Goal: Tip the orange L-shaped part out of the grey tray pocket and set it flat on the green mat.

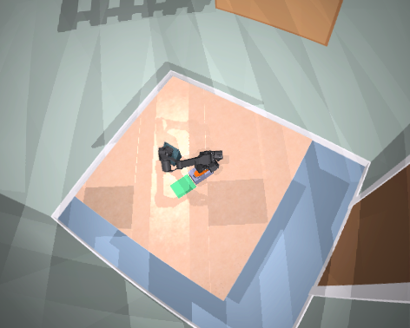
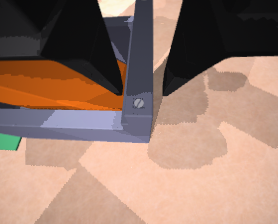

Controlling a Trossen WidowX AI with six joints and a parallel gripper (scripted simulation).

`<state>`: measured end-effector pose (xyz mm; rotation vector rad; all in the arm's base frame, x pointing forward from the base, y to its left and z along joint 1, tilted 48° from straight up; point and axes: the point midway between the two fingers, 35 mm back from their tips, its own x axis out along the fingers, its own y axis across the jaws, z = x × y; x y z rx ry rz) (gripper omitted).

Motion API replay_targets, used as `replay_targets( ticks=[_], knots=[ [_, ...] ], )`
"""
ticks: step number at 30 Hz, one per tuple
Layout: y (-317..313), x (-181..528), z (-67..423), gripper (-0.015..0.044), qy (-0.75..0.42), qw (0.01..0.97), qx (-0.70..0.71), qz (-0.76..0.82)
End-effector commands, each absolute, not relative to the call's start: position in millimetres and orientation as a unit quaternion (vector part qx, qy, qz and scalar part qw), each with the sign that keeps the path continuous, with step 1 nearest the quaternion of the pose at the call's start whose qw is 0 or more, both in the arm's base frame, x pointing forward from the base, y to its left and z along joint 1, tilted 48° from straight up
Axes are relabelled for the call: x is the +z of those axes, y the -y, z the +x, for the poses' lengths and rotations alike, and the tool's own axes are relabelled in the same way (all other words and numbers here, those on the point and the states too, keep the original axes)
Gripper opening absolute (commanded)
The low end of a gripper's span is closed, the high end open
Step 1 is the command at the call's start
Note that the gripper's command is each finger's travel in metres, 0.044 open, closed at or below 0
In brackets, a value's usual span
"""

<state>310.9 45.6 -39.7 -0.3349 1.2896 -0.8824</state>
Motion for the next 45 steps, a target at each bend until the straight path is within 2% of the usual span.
replay_targets(
  ticks=[1, 35, 45],
  knots=[
    [-40, -43, 310, 0.018, -0.577, 0.696, -0.397, -0.156],
    [-57, -42, 314, 0.018, -0.577, 0.697, -0.396, -0.155],
    [-119, 30, 308, 0.018, -0.579, 0.696, -0.395, -0.155]
  ],
)
